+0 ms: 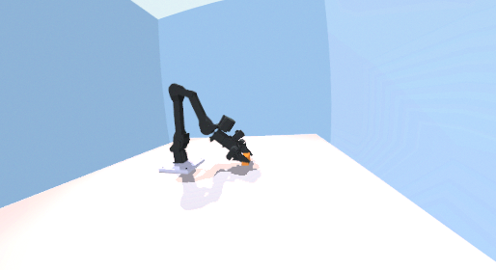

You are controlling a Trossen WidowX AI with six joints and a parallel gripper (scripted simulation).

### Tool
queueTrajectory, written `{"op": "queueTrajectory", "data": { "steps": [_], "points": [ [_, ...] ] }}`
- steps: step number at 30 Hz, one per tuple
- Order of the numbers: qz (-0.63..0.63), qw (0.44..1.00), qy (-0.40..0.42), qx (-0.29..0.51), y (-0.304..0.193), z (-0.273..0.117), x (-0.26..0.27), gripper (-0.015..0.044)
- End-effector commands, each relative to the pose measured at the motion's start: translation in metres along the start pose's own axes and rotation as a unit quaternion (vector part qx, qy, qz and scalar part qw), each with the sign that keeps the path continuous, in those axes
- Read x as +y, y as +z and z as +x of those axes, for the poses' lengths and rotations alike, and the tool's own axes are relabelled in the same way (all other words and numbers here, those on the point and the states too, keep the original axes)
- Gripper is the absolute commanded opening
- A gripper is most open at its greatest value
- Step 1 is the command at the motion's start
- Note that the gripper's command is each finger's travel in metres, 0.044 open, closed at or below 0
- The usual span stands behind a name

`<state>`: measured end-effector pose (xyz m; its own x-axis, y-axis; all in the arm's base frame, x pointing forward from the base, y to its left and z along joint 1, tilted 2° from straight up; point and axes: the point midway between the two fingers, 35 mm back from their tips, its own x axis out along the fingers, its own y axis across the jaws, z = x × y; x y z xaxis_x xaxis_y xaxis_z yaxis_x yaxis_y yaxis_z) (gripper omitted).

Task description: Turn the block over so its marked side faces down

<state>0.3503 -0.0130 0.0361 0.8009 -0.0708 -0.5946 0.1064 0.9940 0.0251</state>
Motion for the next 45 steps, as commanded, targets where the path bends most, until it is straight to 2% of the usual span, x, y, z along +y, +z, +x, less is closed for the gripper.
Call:
{"op": "queueTrajectory", "data": {
  "steps": [1,7,20,37,45],
  "points": [
    [0.003,0.994,0.006,0.111,0.028,-0.034,0.0,0.044],
    [0.005,0.984,0.007,0.175,0.036,-0.072,-0.001,0.044],
    [0.005,0.984,0.007,0.178,0.037,-0.072,-0.001,0.044],
    [0.002,0.902,0.008,0.431,0.079,-0.058,0.0,0.044],
    [0.002,0.898,0.008,0.441,0.074,-0.053,0.002,0.044]
  ]
}}
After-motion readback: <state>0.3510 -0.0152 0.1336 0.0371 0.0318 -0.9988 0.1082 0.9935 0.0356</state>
